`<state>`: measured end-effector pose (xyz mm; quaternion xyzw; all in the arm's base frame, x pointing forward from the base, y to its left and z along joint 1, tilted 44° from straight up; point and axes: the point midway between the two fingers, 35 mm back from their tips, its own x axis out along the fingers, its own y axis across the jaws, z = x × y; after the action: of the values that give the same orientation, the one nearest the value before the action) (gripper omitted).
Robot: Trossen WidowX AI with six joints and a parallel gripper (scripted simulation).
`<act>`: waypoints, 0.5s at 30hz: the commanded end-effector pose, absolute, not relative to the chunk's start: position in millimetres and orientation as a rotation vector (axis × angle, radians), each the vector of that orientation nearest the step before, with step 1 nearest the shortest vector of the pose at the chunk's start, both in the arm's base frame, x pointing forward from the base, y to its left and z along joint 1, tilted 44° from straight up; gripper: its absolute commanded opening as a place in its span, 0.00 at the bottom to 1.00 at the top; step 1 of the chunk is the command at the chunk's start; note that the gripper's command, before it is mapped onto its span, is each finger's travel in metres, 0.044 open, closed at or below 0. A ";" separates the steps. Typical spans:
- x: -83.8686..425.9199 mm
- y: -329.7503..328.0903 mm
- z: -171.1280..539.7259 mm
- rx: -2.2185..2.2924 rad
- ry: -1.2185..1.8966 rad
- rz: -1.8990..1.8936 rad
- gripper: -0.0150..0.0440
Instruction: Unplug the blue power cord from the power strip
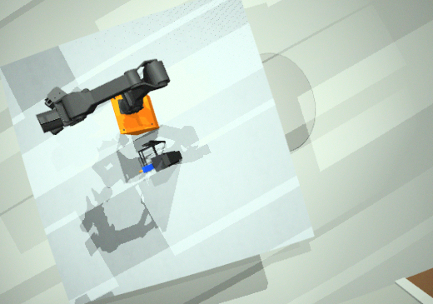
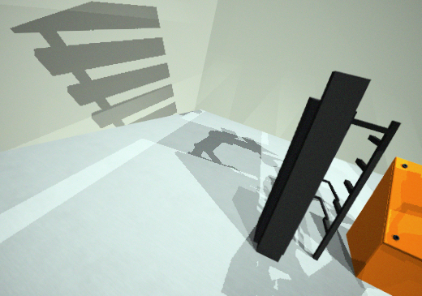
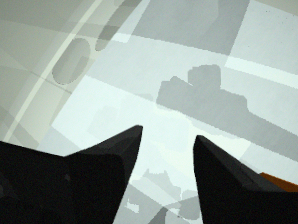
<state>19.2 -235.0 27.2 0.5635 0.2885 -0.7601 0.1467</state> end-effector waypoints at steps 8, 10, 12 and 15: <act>186.4 -159.9 3.4 1.643 1.408 -1.367 0.53; 209.4 -136.8 3.1 1.636 1.490 -1.229 0.53; 230.1 -113.0 3.2 1.625 1.569 -1.091 0.53; 257.3 -77.2 4.0 1.602 1.678 -0.881 0.53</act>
<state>233.5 -109.3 2.8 0.6146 0.5994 -0.4051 0.3144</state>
